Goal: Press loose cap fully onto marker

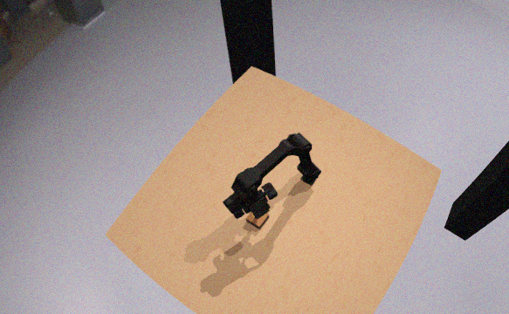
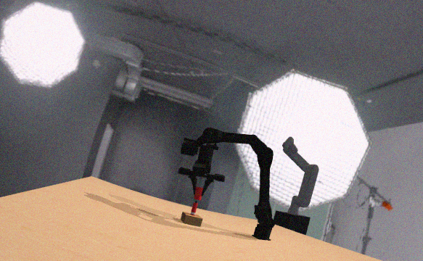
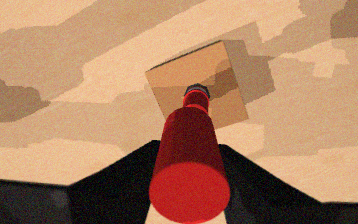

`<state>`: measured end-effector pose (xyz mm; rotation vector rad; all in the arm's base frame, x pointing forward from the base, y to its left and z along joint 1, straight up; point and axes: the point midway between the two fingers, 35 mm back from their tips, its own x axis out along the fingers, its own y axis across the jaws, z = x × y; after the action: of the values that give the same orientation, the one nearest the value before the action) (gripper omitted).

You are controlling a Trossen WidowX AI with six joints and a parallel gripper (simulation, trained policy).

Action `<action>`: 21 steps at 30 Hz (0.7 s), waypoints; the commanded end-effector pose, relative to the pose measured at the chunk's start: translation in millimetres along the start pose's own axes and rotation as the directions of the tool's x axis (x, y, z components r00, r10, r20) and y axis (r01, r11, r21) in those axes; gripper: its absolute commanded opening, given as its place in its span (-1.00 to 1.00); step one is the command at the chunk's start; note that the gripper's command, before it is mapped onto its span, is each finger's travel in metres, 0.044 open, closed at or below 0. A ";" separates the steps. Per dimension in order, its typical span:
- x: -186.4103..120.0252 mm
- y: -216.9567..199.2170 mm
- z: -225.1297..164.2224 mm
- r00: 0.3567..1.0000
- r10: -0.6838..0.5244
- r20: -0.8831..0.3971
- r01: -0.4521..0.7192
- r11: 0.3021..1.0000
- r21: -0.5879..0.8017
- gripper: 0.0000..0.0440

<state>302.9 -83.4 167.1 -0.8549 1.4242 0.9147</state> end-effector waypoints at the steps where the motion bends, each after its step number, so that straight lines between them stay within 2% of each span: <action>1: 9.0 -1.3 1.2 1.000 0.019 0.005 -0.020 1.000 0.009 -1.00; 21: 58.0 -0.2 3.3 0.997 0.081 0.015 -0.081 0.997 -0.021 -1.00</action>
<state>306.9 -82.6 123.0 -0.8260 1.4348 0.9561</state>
